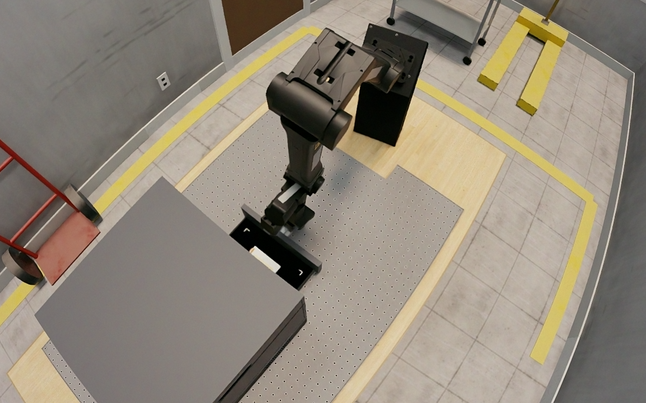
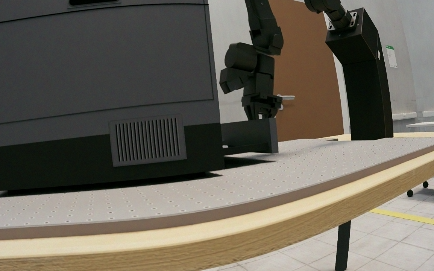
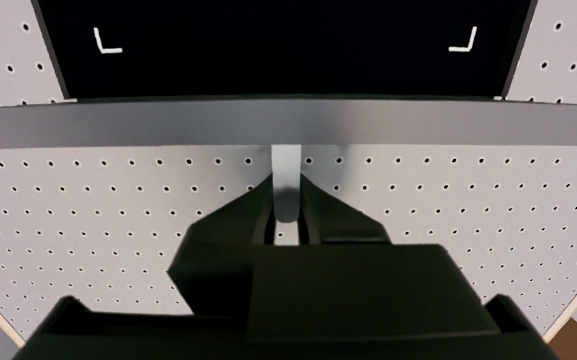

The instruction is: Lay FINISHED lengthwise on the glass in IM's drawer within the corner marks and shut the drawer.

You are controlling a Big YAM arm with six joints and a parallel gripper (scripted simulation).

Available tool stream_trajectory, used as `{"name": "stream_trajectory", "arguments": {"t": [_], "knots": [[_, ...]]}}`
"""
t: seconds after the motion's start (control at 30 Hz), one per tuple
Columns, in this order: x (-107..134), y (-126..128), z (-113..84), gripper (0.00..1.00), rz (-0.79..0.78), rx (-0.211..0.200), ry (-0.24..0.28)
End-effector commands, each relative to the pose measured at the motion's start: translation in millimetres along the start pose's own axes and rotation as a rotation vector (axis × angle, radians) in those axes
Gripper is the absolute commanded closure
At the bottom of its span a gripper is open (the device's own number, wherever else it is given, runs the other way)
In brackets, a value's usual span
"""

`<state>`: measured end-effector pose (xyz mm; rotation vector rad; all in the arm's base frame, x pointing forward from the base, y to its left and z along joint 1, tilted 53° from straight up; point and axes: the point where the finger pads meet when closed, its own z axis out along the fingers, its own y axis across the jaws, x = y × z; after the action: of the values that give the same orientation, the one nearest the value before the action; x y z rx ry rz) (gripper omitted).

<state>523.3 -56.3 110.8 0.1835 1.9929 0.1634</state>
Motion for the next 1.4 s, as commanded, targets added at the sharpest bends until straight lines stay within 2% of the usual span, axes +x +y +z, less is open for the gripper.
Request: {"name": "stream_trajectory", "arguments": {"t": [0.0,0.7,0.73,0.83,1.0,1.13,1.23,1.3,1.37], "knots": [[-41.2,-4.5,-0.4,0.92,-0.002,0.006,-0.088],[-41.2,-4.5,-0.4,0.92,-0.002,0.006,-0.088],[-26.7,-6.0,7.5,0.92,0.008,0.008,-0.088],[-28.1,5.5,9.4,0.92,0.001,-0.012,-0.181],[-36.6,-2.6,9.9,0.92,0.006,0.002,-0.185],[-55.8,-2.3,3.8,0.92,0.003,0.002,-0.215],[-59.6,-2.4,2.8,0.92,0.002,0.003,-0.22],[-58.3,-4.4,3.5,0.92,0.006,0.008,-0.201],[-63.0,-5.2,4.1,0.92,0.005,0.008,-0.213]]}}
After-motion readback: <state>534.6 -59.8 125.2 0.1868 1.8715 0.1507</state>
